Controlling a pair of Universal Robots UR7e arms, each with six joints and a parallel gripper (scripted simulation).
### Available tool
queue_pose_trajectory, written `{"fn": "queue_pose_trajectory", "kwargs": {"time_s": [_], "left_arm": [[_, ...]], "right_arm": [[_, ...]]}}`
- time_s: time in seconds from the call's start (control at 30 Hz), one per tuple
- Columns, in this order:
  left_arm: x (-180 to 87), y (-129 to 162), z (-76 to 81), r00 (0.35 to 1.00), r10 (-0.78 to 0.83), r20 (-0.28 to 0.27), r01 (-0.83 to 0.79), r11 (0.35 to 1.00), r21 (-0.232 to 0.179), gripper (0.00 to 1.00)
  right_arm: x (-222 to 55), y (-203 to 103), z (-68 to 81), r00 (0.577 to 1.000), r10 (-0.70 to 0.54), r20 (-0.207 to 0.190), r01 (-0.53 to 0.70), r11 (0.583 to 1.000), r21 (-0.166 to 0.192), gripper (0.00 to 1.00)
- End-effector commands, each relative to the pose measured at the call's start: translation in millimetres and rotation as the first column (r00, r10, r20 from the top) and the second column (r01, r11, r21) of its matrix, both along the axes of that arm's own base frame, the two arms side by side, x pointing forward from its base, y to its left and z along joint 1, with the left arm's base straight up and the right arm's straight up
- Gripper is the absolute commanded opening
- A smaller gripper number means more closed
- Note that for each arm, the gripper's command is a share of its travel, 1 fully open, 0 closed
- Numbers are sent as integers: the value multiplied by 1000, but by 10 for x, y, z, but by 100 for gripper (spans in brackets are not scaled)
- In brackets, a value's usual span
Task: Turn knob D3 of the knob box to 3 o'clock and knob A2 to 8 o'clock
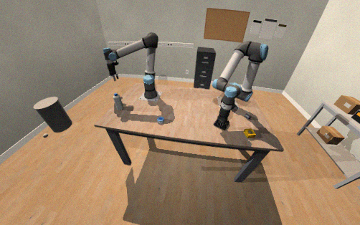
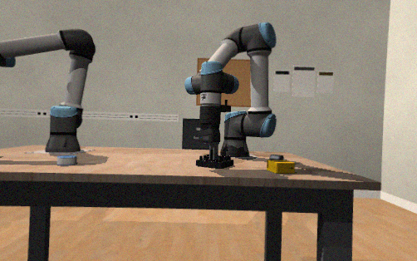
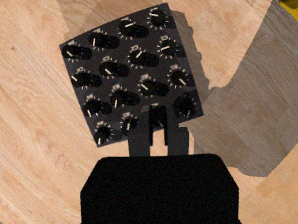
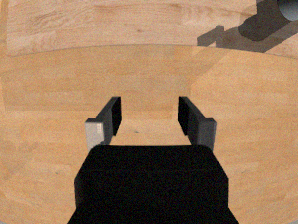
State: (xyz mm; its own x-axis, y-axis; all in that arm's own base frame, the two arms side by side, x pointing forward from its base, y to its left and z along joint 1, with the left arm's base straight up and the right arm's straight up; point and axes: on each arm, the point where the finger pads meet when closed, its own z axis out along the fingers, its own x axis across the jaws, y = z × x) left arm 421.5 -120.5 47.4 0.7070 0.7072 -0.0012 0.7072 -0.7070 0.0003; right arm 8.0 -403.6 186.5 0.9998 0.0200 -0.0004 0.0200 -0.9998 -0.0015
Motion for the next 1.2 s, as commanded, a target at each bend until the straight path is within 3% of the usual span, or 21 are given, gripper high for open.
{"fn": "queue_pose_trajectory", "kwargs": {"time_s": [0.0, 0.37, 1.17], "left_arm": [[3, -2, 4, 998, 66, 2, -66, 998, 0, 30], [3, -2, 4, 977, 213, 2, -213, 977, 0, 30], [3, -2, 4, 948, 317, 1, -317, 948, 0, 30]], "right_arm": [[1, -3, 5, 1000, 0, 0, 0, 1000, -2, 100], [1, -3, 5, 1000, 0, 0, 0, 1000, -2, 100], [1, -3, 5, 1000, 0, 0, 0, 1000, -2, 100]]}}
